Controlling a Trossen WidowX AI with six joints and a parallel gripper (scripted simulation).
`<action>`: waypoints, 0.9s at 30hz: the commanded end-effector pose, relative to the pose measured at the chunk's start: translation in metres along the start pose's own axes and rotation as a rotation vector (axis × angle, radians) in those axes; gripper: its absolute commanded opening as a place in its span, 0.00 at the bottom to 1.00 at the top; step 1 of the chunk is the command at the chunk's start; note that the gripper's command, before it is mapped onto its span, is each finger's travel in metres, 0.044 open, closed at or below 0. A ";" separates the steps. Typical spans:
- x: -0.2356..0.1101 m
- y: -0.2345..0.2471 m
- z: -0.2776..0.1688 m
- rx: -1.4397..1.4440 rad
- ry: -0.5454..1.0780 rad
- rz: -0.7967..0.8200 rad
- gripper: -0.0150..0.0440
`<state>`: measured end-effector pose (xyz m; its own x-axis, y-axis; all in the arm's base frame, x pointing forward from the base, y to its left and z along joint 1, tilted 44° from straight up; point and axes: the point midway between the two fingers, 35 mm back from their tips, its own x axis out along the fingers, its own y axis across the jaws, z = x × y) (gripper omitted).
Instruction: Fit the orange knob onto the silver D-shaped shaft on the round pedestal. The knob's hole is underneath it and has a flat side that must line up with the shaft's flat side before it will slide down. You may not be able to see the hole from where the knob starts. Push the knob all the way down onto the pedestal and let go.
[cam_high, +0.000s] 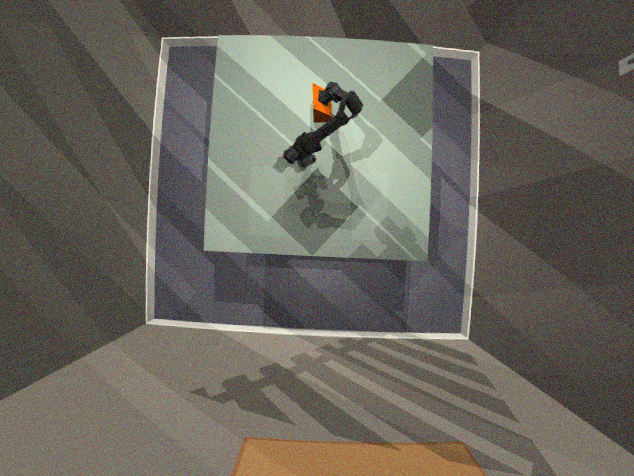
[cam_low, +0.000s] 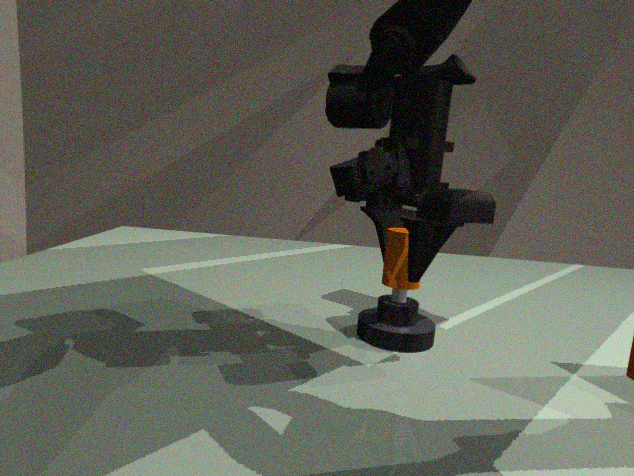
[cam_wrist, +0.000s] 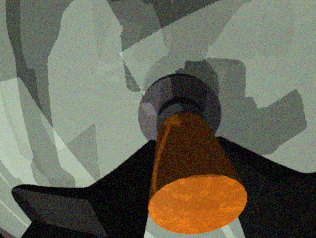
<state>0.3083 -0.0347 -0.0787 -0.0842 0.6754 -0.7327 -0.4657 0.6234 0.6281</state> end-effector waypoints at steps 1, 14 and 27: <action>-0.003 -0.001 0.001 -0.004 -0.003 -0.002 0.25; -0.005 -0.003 0.003 -0.214 -0.002 -0.002 0.25; -0.002 0.000 0.000 -0.214 -0.002 -0.002 0.25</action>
<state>0.3101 -0.0363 -0.0779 -0.0829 0.6758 -0.7324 -0.6365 0.5295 0.5607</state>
